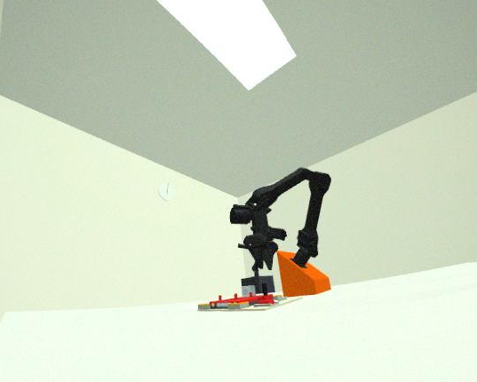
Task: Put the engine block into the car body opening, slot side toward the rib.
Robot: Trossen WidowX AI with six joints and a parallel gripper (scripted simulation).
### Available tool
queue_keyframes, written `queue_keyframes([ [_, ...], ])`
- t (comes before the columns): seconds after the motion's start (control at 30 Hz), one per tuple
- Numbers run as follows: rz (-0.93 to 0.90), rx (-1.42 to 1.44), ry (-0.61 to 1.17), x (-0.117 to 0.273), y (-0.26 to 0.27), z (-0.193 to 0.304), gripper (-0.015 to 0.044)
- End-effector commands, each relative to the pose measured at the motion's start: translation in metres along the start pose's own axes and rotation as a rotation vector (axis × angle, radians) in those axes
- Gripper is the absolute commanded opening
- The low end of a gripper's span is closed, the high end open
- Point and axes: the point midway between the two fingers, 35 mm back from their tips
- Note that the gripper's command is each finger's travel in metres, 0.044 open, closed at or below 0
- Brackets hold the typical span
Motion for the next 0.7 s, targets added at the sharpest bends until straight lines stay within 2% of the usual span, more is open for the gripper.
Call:
queue_keyframes([
  [0.0, -0.007, 0.024, -0.001, 0.000, 0.001, 0.003, 0.0440],
  [0.23, -0.008, 0.025, 0.003, 0.001, 0.022, 0.068, 0.0440],
  [0.37, -0.008, 0.025, 0.003, 0.001, 0.022, 0.072, 0.0440],
  [0.67, -0.007, 0.025, 0.002, -0.028, 0.022, 0.071, 0.0440],
])
Point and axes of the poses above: the point midway between the two fingers, 35 mm back from their tips, its own x axis back along the fingers, its own y axis across the jaws, z = x × y, and after that the axes turned 9 degrees about x, right-handed
